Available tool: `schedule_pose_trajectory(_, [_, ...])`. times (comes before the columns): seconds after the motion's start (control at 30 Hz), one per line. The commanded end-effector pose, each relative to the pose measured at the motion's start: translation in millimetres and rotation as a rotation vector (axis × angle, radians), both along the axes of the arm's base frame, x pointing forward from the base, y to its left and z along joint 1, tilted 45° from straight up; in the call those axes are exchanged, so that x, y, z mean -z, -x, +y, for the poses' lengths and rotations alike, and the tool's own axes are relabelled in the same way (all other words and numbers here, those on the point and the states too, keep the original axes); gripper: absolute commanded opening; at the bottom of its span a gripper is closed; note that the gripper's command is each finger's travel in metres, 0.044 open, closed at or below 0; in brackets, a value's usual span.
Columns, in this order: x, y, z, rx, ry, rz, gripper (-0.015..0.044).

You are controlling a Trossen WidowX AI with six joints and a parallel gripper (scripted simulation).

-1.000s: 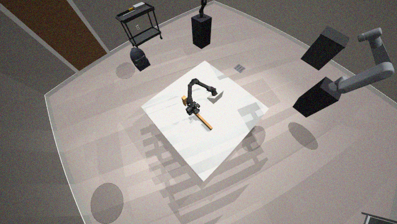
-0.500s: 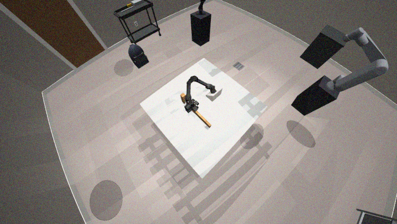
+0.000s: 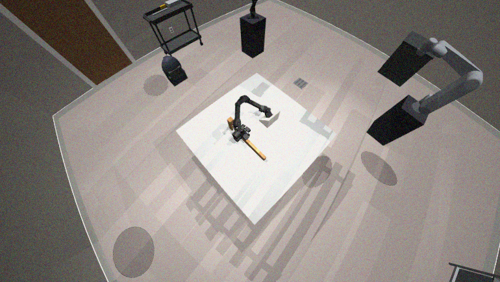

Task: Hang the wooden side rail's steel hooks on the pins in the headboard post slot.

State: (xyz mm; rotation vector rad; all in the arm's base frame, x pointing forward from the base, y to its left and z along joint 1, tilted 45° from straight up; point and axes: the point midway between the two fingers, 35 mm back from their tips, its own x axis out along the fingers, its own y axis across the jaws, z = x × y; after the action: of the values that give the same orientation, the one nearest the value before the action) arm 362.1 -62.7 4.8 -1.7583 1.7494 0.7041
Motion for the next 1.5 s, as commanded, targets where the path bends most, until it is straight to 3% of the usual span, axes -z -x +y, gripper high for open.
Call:
schedule_pose_trajectory(0.0, [-1.2, -0.8, 4.5, -0.009, -0.003, 0.0, 0.0])
schedule_pose_trajectory(1.47, [-6.4, -0.6, 9.7, -0.009, -0.003, 0.0, 0.0])
